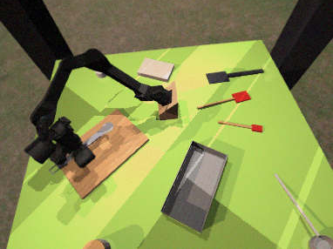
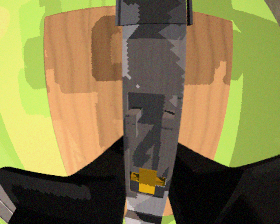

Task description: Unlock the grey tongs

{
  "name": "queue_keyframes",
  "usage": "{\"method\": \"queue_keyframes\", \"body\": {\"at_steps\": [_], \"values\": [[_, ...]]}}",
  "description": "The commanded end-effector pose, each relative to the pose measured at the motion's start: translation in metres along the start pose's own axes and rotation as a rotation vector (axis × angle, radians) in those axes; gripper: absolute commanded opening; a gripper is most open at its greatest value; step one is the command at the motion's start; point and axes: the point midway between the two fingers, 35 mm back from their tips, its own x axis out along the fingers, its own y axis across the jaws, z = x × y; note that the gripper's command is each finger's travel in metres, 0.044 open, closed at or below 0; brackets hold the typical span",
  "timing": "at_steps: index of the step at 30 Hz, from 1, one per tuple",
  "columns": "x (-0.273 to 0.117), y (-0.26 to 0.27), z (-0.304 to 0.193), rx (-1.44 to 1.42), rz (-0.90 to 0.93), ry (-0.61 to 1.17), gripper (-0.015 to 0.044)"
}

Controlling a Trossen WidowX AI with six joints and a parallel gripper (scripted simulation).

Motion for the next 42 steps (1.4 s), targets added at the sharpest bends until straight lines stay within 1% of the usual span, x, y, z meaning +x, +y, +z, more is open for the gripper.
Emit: {"method": "queue_keyframes", "body": {"at_steps": [1,25,32,42], "values": [[0.006,0.000,0.000,-0.004,0.005,-0.004,-0.0150],[0.045,-0.005,-0.003,-0.007,-0.001,-0.013,-0.0150],[0.046,-0.005,-0.003,-0.007,-0.001,-0.013,-0.0150],[0.046,-0.005,-0.004,-0.003,-0.006,-0.008,0.0112]]}}
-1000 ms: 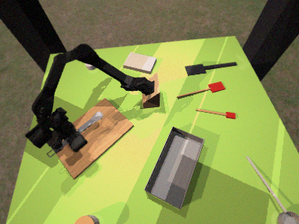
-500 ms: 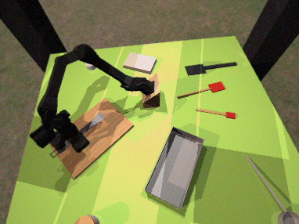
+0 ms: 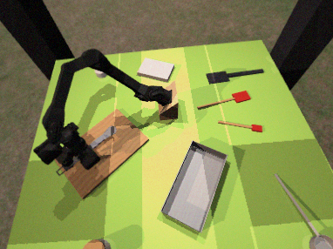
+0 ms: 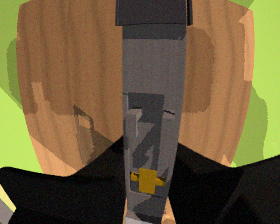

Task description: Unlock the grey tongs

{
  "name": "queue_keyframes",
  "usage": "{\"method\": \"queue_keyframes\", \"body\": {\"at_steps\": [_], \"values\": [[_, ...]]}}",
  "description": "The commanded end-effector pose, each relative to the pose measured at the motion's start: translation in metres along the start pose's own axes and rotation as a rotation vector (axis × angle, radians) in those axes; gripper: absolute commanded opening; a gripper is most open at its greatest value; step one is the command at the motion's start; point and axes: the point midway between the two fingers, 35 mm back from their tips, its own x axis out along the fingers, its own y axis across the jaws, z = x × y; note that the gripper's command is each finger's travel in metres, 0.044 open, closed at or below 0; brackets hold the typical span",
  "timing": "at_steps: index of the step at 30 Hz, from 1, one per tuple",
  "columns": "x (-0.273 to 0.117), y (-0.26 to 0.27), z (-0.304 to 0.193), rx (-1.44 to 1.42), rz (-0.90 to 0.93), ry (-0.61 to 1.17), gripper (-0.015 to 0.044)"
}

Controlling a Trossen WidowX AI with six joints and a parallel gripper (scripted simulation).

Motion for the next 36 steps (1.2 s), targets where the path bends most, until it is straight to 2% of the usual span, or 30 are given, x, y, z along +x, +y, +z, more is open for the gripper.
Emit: {"method": "queue_keyframes", "body": {"at_steps": [1,12,13,20,31,36], "values": [[0.000,0.000,0.000,0.000,0.000,0.000,0.0139],[0.000,0.000,0.000,0.000,0.000,0.000,0.0427],[0.000,0.000,0.000,0.000,0.000,0.000,0.0440],[-0.010,0.020,0.004,-0.009,0.011,0.013,0.0440],[-0.104,0.144,0.000,-0.115,-0.003,-0.001,0.0440],[-0.111,0.151,-0.002,-0.123,-0.007,-0.010,0.0440]]}}
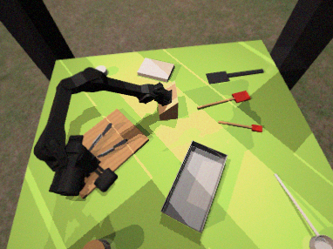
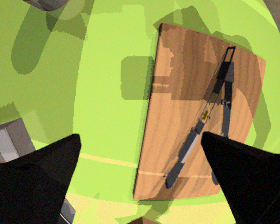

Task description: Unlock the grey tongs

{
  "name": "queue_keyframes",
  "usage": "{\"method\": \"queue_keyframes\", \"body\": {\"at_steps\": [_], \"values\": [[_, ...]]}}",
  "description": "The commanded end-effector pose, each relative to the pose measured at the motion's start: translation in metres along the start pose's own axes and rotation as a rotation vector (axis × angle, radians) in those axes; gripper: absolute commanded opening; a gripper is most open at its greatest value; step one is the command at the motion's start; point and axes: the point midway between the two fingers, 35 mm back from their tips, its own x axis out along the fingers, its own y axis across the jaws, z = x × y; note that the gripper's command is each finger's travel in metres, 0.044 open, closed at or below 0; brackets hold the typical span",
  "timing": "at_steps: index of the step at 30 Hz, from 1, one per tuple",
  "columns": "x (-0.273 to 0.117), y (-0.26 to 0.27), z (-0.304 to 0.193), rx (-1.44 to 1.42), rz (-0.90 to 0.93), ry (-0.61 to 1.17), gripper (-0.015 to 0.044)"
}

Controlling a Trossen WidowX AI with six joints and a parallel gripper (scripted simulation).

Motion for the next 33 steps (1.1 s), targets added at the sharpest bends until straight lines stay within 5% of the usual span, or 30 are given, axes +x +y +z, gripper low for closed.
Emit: {"method": "queue_keyframes", "body": {"at_steps": [1,8,33], "values": [[-0.010,0.009,-0.001,-0.001,-0.022,-0.012,0.0440],[-0.045,0.004,-0.006,-0.004,0.045,-0.096,0.0440],[-0.045,0.004,-0.006,-0.004,0.045,-0.096,0.0440]]}}
